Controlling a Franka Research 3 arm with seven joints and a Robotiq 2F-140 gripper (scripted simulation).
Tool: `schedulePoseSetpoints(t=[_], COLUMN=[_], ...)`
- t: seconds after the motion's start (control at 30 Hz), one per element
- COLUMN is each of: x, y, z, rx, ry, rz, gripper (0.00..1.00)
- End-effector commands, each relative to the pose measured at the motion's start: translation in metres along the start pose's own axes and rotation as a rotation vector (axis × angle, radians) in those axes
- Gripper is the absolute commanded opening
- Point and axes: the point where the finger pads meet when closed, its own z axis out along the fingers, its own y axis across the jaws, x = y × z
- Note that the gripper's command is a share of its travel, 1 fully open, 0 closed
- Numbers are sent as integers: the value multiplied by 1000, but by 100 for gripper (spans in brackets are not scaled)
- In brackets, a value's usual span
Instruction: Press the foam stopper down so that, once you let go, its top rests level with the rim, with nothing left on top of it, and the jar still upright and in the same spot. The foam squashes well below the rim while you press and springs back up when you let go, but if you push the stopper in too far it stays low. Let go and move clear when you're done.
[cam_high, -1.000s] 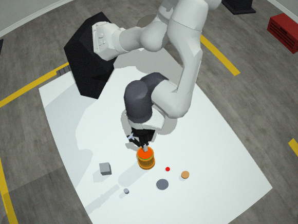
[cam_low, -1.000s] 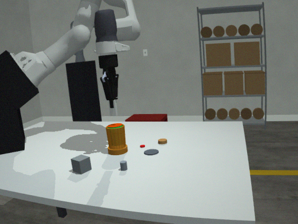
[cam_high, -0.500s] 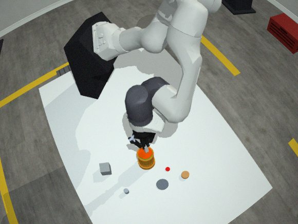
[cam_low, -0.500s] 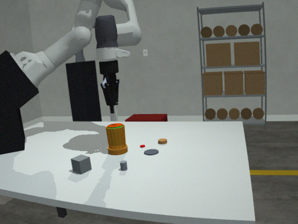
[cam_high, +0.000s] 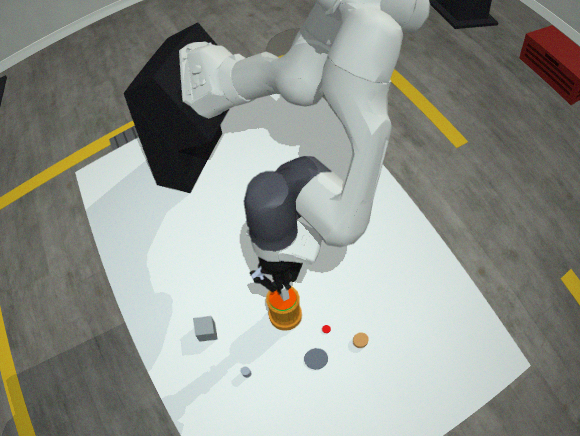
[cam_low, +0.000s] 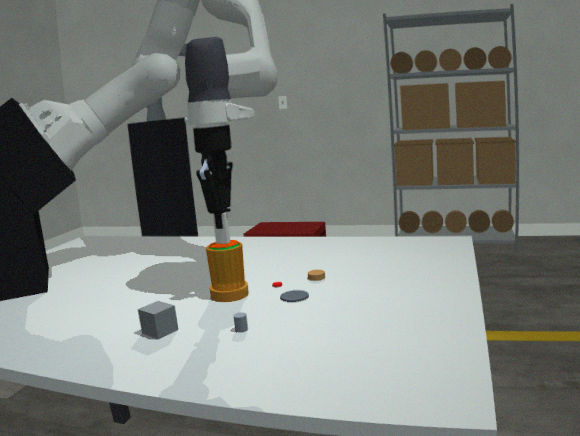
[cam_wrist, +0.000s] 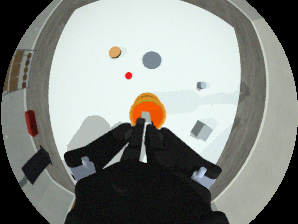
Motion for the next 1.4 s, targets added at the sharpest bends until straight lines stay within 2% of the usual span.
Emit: schedulePoseSetpoints(t=[0.0,1.37], x=[2,1], y=[4,2], z=[-1,11], rx=[-9,-9], ry=[6,6], rz=[-14,-14], gripper=[0,0])
